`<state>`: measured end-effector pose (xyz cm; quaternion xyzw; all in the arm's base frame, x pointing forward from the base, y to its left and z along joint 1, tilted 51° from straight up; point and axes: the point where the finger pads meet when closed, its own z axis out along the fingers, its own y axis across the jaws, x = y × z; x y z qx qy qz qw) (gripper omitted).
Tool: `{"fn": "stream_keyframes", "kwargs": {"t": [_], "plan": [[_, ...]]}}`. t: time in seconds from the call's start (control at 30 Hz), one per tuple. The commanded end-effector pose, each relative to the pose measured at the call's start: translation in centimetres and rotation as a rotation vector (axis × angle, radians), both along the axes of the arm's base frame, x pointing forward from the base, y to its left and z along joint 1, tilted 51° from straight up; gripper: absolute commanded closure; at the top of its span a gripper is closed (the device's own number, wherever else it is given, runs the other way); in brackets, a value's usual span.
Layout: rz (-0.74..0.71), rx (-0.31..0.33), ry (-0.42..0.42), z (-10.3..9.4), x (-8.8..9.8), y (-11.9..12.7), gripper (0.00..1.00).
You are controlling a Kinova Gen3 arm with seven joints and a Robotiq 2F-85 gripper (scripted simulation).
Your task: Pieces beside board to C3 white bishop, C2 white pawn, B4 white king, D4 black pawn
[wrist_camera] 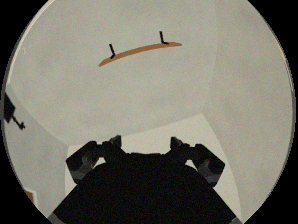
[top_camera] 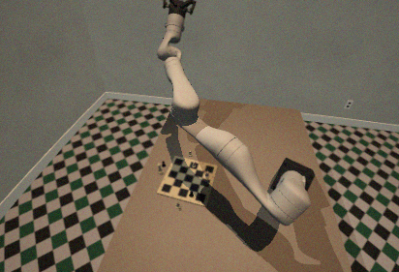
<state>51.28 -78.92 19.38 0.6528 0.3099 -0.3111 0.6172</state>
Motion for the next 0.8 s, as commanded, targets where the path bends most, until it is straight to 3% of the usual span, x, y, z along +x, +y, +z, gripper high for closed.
{"fn": "stream_keyframes", "kwargs": {"t": [0.0, 0.5, 0.53, 0.77], "plan": [[0.004, -0.003, -0.003, 0.4, 0.3, 0.2, 0.0], [0.004, -0.004, -0.041, 1.0, 1.4, 1.5, 0.0], [0.005, -0.005, -0.08, 1.7, 2.4, 2.7, 0.0], [0.005, -0.005, -0.08, 1.7, 2.4, 2.7, 0.0]]}}
